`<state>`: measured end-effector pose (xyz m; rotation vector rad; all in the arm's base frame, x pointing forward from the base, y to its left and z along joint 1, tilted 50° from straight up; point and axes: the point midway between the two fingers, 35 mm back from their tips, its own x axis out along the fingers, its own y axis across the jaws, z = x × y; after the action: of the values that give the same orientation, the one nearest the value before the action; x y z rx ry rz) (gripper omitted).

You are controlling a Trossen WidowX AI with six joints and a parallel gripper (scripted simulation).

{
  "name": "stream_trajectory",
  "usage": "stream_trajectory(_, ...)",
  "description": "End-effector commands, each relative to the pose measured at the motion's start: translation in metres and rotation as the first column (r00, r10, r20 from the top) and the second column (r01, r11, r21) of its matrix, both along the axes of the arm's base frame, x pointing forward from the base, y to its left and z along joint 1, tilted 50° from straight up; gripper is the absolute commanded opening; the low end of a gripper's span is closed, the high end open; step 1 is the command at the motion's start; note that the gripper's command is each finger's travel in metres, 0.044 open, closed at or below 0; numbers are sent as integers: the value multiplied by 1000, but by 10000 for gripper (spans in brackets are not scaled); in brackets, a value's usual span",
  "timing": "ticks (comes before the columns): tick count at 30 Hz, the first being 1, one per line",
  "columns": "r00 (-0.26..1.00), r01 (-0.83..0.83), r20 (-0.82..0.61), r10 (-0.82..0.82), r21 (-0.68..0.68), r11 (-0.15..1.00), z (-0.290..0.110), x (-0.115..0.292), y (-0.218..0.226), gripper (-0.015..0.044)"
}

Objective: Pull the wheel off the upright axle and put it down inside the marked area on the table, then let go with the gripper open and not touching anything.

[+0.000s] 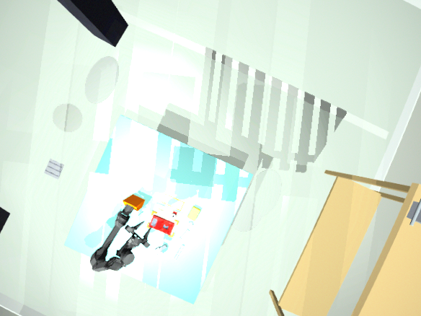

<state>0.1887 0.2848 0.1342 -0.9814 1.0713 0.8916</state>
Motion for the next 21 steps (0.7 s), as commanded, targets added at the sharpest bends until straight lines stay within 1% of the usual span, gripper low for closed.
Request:
stream_trajectory(1,972,235,41,-232,-110,966,-28,40,-20,300)
stream_trajectory(5,884,468,119,-453,-210,859,-57,74,-48,300)
stream_trajectory(8,788,616,202,-582,-265,742,-78,97,-73,300)
stream_trajectory(11,677,736,298,-673,-299,607,-99,117,-99,300)
stream_trajectory(14,558,829,401,-726,-312,465,-120,133,-128,300)
stream_trajectory(18,411,909,532,-741,-298,290,-145,149,-165,300)
stream_trajectory(19,393,917,547,-739,-294,270,-148,151,-170,300)
stream_trajectory(21,387,919,553,-738,-293,263,-149,151,-172,300)
